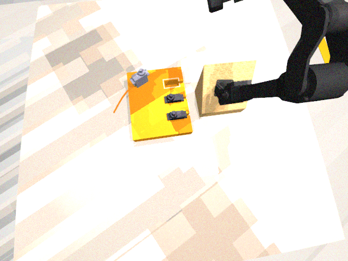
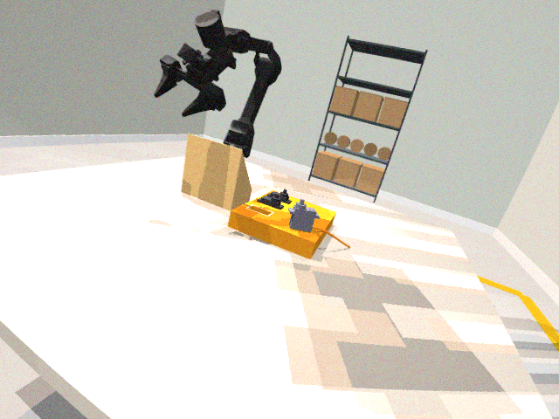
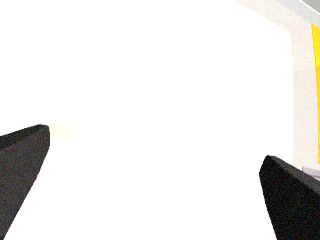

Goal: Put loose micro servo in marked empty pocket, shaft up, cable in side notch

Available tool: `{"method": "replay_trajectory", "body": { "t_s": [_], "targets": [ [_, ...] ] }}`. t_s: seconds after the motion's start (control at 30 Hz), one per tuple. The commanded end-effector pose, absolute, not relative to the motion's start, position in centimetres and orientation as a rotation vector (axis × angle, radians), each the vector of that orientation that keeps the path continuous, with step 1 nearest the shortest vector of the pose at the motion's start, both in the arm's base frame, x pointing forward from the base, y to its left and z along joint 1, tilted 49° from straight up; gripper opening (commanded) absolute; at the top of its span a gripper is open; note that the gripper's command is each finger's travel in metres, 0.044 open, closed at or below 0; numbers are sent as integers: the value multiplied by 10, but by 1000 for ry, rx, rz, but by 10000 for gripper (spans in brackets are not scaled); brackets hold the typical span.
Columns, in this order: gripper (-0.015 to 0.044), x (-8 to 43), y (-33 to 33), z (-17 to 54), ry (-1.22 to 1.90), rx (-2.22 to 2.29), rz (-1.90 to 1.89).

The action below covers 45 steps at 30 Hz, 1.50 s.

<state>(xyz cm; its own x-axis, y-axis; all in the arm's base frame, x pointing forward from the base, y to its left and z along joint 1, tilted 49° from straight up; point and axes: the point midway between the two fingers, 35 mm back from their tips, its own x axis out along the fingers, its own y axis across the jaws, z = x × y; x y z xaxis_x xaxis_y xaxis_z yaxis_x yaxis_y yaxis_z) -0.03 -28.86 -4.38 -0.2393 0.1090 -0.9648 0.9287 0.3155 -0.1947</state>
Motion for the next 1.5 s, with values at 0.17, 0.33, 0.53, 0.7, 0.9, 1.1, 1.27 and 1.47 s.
{"method": "replay_trajectory", "body": {
  "t_s": [0.17,0.33,0.53,0.7,0.9,1.1,1.27,1.47],
  "targets": [
    [440,53,-287,-48,1547,1054,-1050],
    [440,88,-281,-51,1510,1145,-1069],
    [440,131,-268,-53,1480,1279,-1088],
    [440,164,-254,-54,1458,1402,-1124],
    [440,201,-233,-54,1441,1574,-1182],
    [440,237,-207,-53,1453,1715,-1235],
    [440,262,-185,-51,1464,1849,-1313],
    [440,290,-155,-48,1488,1998,-1430]
  ]
}}
